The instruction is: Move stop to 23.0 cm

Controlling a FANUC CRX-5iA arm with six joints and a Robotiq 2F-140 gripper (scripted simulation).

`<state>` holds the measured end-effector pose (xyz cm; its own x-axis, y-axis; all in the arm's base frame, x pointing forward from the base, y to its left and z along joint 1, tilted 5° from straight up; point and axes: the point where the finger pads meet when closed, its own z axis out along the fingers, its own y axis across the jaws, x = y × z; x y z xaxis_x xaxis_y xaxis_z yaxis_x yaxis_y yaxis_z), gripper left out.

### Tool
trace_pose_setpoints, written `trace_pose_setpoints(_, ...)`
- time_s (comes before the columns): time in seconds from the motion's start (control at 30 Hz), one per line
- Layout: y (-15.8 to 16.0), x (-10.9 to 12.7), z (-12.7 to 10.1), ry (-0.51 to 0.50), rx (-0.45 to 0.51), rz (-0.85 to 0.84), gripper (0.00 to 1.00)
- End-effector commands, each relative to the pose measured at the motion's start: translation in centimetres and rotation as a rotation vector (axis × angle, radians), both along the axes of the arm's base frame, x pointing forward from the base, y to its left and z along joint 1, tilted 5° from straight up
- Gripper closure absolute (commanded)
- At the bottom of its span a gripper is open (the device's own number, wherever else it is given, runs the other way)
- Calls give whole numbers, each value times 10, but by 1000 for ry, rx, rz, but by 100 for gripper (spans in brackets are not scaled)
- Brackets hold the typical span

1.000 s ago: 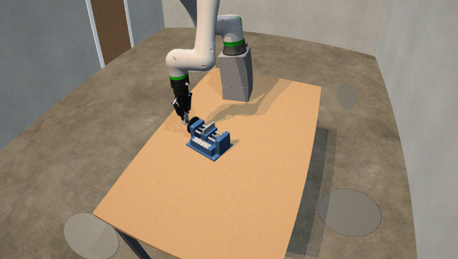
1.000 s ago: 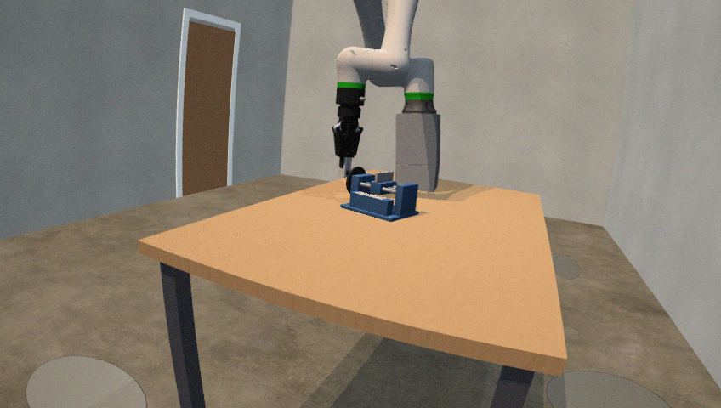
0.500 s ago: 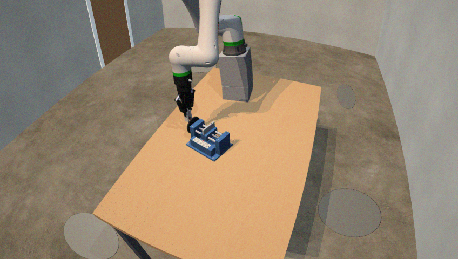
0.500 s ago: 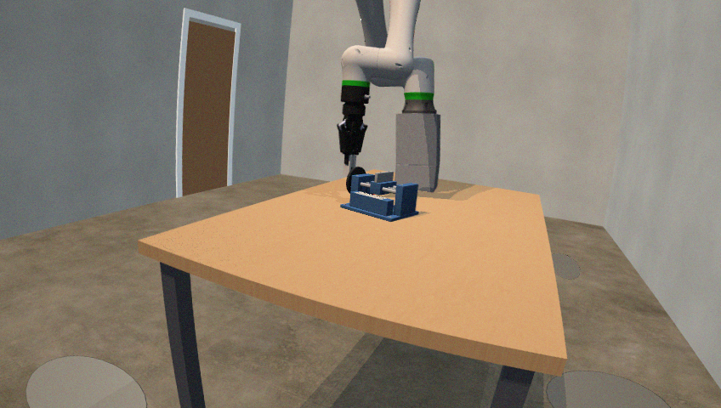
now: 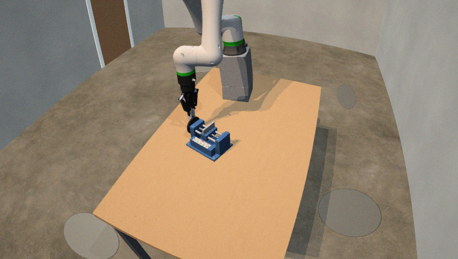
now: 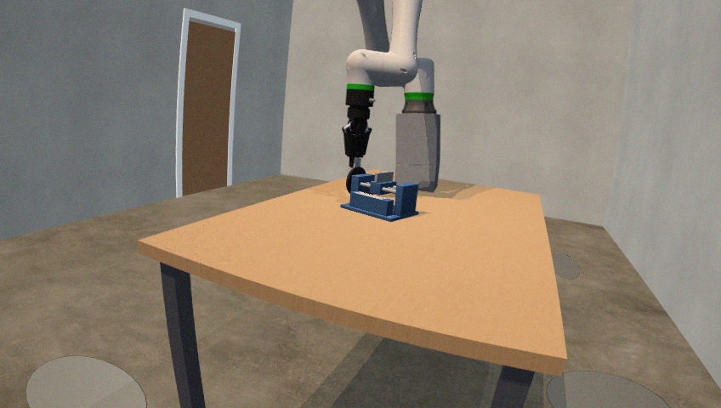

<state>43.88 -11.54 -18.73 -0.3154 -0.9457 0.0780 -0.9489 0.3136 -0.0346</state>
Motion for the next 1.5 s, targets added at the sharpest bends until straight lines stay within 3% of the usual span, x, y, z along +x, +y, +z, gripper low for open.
trace_pose_setpoints(0.0,1,-4,-6,-1,-1,0,96)
trace_pose_setpoints(0.67,-1,-7,-41,-1,-1,0,96)
trace_pose_setpoints(1.07,-9,13,-58,-1,-1,0,96)
trace_pose_setpoints(1.47,-16,34,-57,-1,-1,0,96)
